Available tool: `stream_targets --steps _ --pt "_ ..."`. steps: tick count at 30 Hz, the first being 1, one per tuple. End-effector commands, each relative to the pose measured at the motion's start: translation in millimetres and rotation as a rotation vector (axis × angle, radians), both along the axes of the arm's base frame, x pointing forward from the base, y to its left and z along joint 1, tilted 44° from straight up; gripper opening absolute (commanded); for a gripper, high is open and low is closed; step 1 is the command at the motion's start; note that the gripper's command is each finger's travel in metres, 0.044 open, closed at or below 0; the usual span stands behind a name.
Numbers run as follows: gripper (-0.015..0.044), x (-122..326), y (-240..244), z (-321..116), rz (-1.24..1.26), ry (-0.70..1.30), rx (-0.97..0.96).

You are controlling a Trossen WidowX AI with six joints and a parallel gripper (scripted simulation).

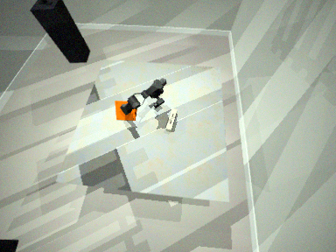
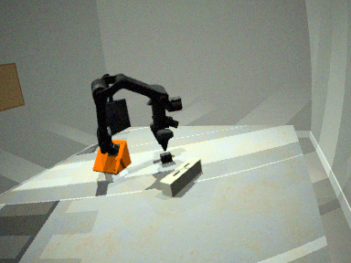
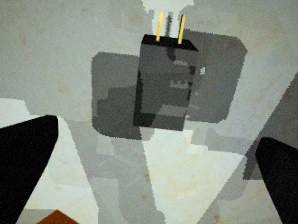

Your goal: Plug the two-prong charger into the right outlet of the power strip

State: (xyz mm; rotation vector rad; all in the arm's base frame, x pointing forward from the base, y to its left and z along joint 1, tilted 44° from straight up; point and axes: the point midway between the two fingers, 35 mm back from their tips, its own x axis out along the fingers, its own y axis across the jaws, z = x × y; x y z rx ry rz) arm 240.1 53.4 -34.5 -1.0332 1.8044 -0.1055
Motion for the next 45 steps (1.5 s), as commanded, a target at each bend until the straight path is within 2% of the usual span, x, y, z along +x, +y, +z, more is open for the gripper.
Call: stream_targets --steps 1,44,45 --pt "0.0440 3.2 -0.7 -4.6 0.014 -0.008 -0.028" --pt "0.0440 0.6 -43.0 -50.9 0.014 -0.009 -0.031" --pt "0.0414 0.8 -40.5 -48.4 0.008 -0.009 -0.029"
